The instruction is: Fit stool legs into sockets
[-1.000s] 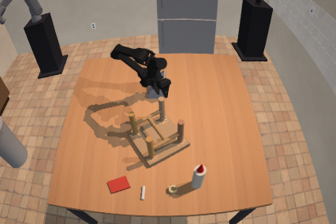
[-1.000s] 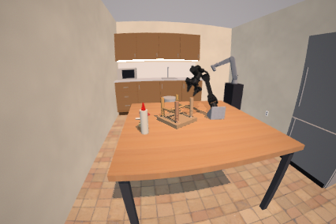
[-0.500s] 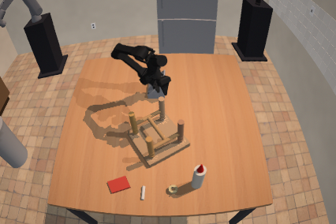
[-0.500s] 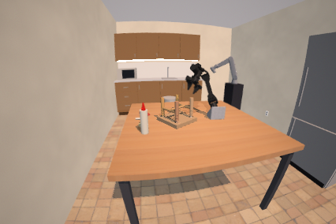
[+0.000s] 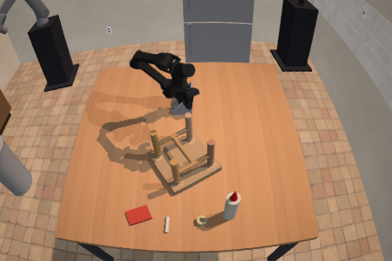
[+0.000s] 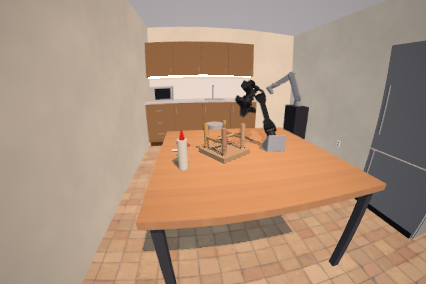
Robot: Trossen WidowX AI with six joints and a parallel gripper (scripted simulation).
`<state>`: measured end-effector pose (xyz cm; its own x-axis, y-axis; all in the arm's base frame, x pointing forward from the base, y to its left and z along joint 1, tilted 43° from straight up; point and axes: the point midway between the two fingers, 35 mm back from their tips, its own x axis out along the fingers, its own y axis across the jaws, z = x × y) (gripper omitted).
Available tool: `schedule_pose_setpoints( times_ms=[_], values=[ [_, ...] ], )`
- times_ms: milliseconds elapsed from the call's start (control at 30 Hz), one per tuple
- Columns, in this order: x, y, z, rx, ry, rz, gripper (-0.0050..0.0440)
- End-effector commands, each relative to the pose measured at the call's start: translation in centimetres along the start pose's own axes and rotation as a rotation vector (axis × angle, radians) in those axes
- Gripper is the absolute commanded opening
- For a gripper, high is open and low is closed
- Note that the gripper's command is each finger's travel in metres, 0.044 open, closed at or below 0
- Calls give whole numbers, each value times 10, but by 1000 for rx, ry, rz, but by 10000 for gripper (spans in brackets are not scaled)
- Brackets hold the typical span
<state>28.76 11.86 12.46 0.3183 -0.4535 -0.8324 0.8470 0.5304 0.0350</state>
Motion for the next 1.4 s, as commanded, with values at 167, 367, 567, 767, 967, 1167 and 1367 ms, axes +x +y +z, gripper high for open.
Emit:
schedule_pose_setpoints(
  times_ms=[167,367,567,767,967,1167,1367],
  values=[
    [0,0,0,2,0,-1,0],
    [0,0,0,-19,-1,-5,0],
    [3,-3,-2,-330,-8,-87,0],
    [3,-5,-3,-487,-5,-130,0],
    [5,-7,-5,-769,14,-207,0],
    [5,-9,-6,-1001,44,-271,0],
    [5,-10,-6,-1150,69,-312,0]
  ],
)
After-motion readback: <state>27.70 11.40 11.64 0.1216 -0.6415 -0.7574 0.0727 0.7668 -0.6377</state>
